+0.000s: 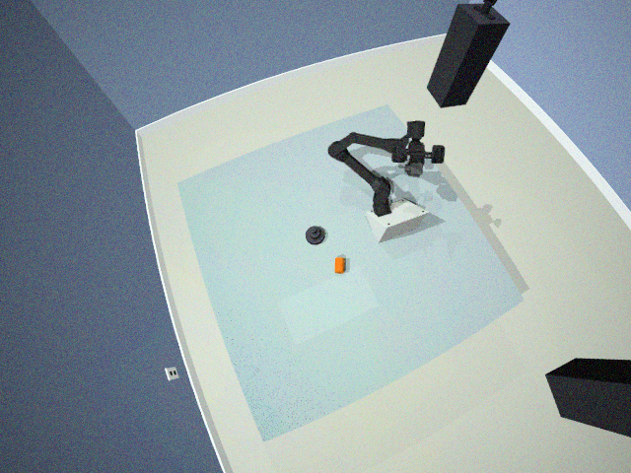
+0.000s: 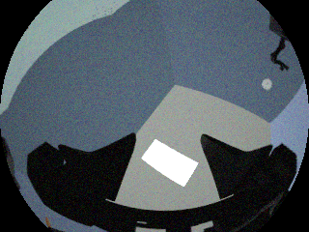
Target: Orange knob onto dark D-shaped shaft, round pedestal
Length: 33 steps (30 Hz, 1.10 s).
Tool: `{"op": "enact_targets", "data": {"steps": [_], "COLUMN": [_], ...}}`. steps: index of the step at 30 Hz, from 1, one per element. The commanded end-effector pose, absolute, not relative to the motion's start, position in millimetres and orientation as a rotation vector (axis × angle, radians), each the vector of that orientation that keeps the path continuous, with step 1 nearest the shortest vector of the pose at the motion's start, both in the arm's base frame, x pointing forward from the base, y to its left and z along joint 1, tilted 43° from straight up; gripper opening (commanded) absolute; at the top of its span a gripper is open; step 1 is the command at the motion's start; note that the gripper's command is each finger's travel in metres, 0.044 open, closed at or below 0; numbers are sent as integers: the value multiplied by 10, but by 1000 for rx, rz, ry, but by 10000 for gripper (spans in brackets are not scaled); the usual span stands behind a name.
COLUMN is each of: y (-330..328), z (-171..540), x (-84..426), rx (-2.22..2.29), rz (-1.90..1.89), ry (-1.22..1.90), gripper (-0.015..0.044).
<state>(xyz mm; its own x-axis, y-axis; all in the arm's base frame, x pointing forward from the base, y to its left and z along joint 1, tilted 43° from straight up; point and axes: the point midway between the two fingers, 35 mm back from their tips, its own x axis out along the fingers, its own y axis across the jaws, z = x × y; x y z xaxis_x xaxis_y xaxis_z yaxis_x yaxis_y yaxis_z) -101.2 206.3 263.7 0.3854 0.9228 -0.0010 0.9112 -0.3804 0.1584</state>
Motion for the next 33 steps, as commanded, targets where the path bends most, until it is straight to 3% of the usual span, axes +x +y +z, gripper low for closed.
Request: {"op": "enact_targets", "data": {"steps": [1, 11, 20, 25, 33], "y": [2070, 2773, 3418, 3519, 3134], "z": [2636, 2370, 1659, 1126, 322], "x": [-1010, -716, 70, 755, 1749], "rx": [2505, 2769, 3048, 3236, 3394], "rz": [129, -164, -624, -937, -1250], "ry": [1665, 1453, 994, 501, -563], "gripper": [426, 440, 440, 440, 440]}}
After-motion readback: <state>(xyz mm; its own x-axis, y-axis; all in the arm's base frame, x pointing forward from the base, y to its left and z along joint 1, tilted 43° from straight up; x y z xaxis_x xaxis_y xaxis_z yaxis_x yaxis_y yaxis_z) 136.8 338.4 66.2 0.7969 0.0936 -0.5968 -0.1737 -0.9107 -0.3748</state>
